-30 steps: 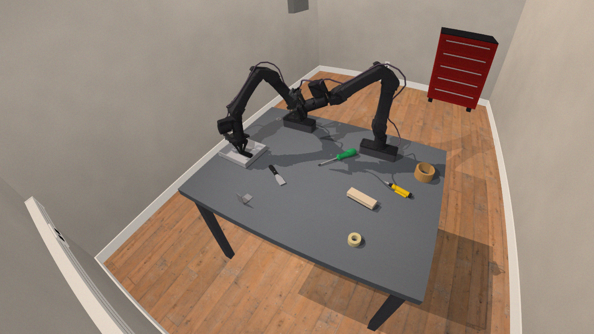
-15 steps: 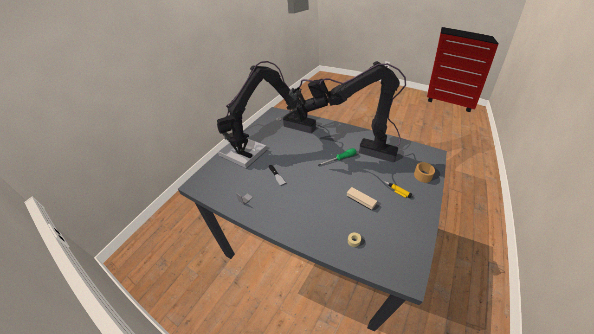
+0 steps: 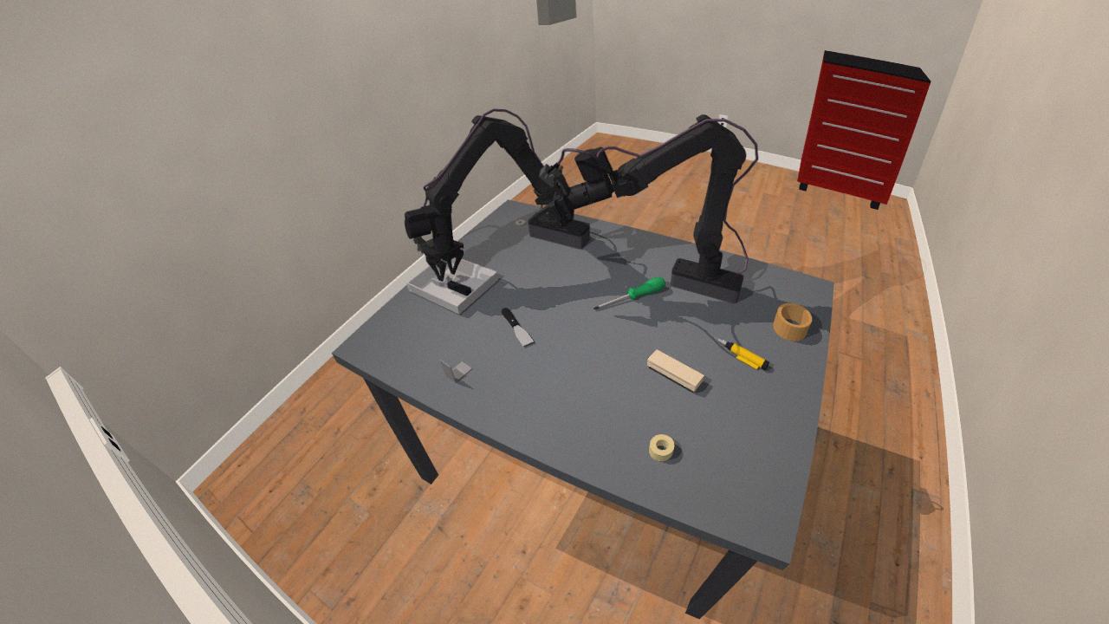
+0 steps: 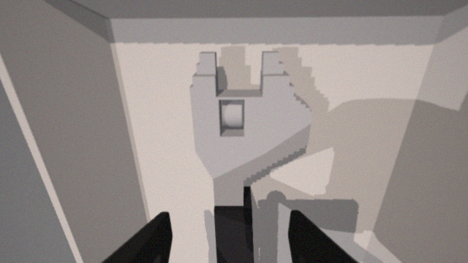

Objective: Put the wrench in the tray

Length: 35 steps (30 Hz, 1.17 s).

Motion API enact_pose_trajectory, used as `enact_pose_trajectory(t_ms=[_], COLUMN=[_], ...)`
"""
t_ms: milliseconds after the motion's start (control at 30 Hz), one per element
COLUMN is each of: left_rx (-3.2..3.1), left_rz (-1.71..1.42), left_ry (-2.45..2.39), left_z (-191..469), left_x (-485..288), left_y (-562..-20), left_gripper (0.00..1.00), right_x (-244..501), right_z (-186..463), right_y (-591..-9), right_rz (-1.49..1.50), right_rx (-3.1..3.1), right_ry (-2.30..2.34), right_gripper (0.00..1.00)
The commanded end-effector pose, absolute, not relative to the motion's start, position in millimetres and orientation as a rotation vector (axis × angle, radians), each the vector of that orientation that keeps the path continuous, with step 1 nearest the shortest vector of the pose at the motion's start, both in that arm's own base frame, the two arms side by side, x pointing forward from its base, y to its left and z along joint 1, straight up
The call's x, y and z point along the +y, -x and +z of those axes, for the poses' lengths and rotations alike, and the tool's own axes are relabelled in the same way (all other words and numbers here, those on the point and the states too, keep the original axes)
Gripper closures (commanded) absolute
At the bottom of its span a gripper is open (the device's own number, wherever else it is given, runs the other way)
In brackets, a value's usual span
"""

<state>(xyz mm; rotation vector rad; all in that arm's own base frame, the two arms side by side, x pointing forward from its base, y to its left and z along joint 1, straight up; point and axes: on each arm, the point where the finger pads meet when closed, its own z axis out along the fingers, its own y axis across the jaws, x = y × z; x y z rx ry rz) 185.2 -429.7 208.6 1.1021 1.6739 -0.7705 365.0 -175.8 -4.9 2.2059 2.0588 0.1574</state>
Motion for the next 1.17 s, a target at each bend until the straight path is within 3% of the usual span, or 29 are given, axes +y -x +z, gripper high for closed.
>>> enact_pose_trajectory(t_ms=[0,300,1133], left_rx=[1.659,1.659,1.659], left_rz=[-0.778,-0.778,-0.778], left_ry=[-1.092,-1.092,-1.092], left_z=[215.3,215.3,215.3], left_x=[-430.0,-430.0,-430.0], left_y=[-187.1,-187.1,-187.1], left_gripper=[0.0,0.0,0.0], right_x=[-174.0,-171.7,-168.2], right_z=[13.4,64.6,51.3], right_y=[-375.4,-367.3,-362.0], right_rz=[0.175,0.151,0.139], right_rx=[2.056,2.071,2.089], right_ry=[-2.194,-2.189,-2.218], right_gripper=[0.35,0.35,0.35])
